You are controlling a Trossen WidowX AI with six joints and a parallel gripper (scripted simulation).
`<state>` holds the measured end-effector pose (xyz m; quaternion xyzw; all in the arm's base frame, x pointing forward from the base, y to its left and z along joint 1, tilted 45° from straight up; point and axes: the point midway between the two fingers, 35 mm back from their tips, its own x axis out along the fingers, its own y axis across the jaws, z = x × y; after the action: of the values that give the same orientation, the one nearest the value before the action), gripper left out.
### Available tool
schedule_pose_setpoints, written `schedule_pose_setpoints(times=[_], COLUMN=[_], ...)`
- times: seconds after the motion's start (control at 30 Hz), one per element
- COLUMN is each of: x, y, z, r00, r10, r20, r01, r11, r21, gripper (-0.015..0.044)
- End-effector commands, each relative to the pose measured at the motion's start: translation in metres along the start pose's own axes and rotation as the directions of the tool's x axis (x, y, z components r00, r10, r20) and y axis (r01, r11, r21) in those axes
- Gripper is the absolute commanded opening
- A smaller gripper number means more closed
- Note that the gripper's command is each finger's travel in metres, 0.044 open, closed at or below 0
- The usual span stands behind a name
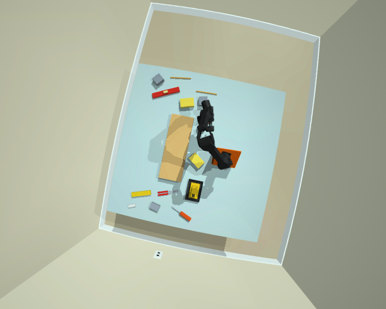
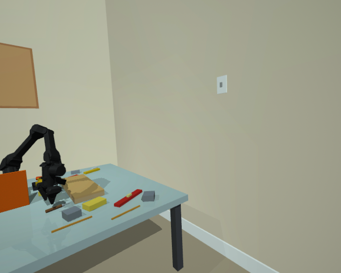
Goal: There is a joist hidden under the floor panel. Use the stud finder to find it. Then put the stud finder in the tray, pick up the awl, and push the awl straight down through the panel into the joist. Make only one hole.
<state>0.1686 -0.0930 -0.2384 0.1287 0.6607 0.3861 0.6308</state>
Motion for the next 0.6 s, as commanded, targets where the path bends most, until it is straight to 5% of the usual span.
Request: schedule_pose_setpoints(times=[0.0, 0.57], x=[0.004, 0.032], y=[-0.002, -0.002], z=[-0.001, 0.002], r00=[1.0, 1.0], r10=[-0.001, 0.0], r20=[-0.003, -0.002], r01=[0.001, 0.0], r11=[1.0, 1.0], r21=[-0.006, -0.006], gripper=[0.044, 0.044])
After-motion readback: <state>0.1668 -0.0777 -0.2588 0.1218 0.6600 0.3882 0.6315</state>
